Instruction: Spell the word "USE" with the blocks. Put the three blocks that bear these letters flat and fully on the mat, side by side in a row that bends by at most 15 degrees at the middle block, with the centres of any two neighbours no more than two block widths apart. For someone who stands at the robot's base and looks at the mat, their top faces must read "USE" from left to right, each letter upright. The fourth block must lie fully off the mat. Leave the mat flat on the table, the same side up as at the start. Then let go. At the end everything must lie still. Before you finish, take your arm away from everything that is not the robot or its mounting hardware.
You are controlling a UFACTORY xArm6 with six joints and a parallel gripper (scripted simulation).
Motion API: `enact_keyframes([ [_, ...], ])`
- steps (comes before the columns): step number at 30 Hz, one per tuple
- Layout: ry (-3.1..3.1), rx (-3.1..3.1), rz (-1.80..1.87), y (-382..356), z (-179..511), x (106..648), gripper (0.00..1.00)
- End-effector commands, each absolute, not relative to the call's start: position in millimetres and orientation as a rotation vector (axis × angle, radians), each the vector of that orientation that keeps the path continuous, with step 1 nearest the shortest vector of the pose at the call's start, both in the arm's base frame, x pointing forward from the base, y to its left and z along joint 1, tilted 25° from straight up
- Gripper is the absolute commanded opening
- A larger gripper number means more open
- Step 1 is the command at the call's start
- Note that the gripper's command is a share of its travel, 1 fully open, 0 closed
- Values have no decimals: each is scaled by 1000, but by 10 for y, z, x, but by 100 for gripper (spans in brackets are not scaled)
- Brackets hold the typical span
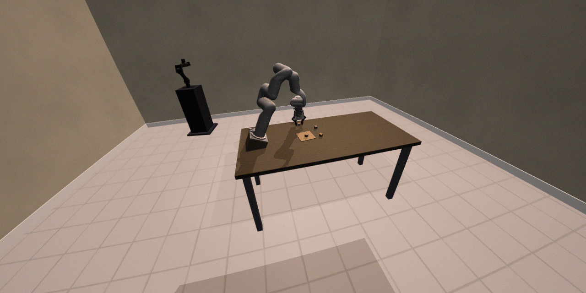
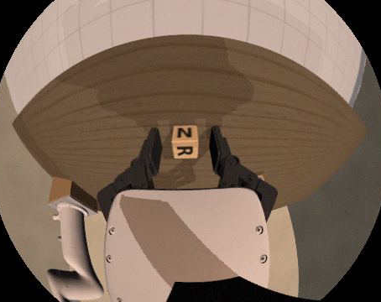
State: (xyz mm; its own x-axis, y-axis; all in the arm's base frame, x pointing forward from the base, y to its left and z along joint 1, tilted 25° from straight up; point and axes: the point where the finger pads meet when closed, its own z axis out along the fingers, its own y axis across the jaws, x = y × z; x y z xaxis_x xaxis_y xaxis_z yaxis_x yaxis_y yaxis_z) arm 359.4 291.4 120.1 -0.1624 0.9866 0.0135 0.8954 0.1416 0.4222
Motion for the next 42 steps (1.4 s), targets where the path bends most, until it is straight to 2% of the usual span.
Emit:
enact_keyframes([
  [1, 2153, 1833, 495, 2922, 1214, 3599, 63],
  [22, 2153, 1833, 495, 2922, 1214, 3599, 63],
  [23, 2153, 1833, 495, 2922, 1214, 3599, 42],
  [39, 2153, 1833, 495, 2922, 1214, 3599, 42],
  [40, 2153, 1833, 495, 2922, 1214, 3599, 21],
  [42, 2153, 1833, 495, 2922, 1214, 3599, 21],
])
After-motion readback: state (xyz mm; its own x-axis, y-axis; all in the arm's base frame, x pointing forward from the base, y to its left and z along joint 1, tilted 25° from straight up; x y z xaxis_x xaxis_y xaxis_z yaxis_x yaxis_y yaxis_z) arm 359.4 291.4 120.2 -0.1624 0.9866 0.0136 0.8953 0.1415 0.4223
